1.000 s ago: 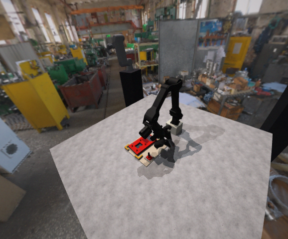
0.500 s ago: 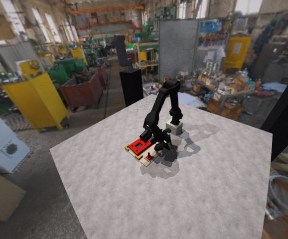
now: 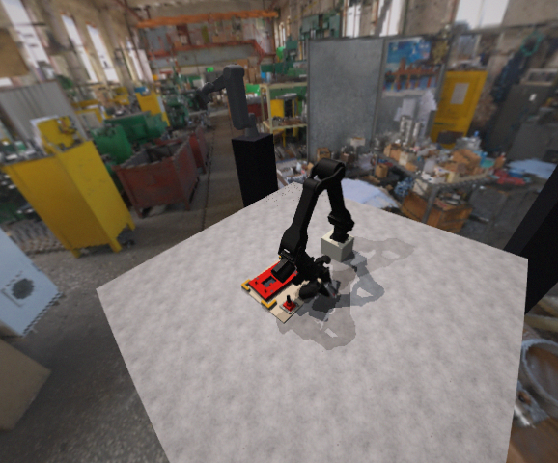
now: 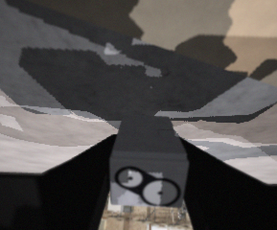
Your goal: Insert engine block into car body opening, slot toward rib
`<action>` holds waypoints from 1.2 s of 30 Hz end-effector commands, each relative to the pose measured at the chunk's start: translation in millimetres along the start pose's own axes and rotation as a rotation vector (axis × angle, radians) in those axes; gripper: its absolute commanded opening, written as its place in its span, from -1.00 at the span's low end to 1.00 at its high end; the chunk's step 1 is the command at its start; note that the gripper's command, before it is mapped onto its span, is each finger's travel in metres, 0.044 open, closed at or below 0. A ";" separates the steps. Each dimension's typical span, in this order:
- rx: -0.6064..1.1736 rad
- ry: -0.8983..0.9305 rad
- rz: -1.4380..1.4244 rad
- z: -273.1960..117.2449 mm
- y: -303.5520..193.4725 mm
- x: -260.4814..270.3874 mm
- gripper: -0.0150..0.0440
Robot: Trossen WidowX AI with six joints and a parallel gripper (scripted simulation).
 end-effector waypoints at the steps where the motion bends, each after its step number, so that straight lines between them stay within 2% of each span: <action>1: 0.008 -0.004 0.010 7.5 4.8 -2.3 -0.49; 9: 0.008 -0.004 0.010 9.6 7.1 0.3 -0.49; 26: 0.013 0.001 0.007 9.4 7.0 0.2 1.00; 31: 0.013 0.001 0.007 9.4 7.0 0.2 1.00; 36: 0.007 -0.004 0.010 -8.8 7.4 1.1 1.00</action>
Point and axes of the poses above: the point midway between the two fingers, 35 mm back from their tips, its own z axis out along the fingers, its own x axis across the jaws, y = z × x, the point moved 4 cm from there along -z, back along the fingers, and after that the axes turned 6 degrees about z, right-handed, at the moved point
